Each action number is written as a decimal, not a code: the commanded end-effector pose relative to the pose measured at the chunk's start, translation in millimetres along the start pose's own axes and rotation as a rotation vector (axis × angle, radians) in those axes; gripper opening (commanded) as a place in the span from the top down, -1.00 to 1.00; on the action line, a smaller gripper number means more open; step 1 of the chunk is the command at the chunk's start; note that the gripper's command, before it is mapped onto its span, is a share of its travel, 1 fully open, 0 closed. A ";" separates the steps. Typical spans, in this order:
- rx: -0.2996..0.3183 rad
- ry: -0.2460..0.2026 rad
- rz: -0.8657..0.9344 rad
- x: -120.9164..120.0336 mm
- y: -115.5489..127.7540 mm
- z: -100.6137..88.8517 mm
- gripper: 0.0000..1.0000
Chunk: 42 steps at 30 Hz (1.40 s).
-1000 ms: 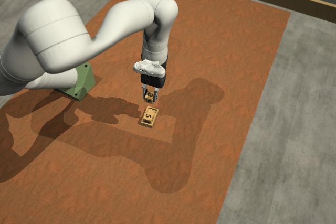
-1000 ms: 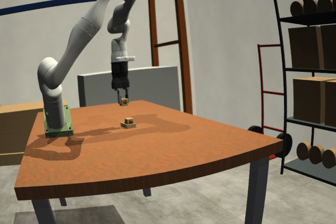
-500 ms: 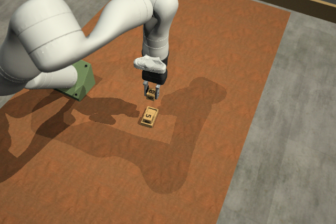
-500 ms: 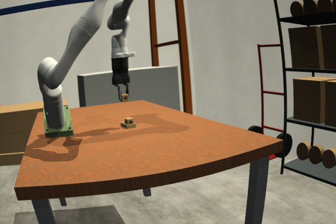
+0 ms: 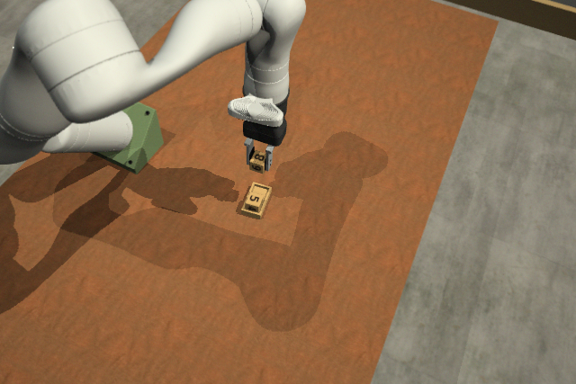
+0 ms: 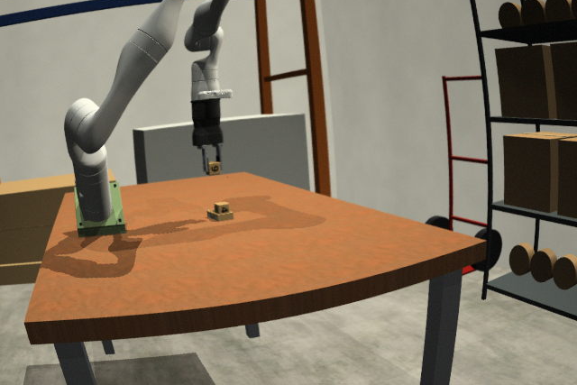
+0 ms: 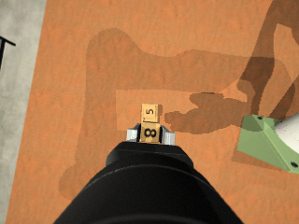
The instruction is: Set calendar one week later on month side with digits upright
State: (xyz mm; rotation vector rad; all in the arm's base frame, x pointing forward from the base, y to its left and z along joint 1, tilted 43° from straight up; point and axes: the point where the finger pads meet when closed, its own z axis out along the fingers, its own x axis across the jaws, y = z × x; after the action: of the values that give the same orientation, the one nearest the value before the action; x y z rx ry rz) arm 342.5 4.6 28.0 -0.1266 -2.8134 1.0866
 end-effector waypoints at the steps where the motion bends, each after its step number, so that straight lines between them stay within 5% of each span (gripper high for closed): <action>1: 0.000 -0.001 0.011 0.3 0.2 -0.7 -0.14; 19: 0.016 0.011 0.257 10.9 -3.9 3.0 -0.14; 42: 0.056 0.020 0.951 33.0 -7.6 9.2 -0.14</action>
State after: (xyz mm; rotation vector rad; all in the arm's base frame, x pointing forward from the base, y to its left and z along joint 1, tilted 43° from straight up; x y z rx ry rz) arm 308.2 -5.5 28.1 -1.5111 -2.6817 1.2489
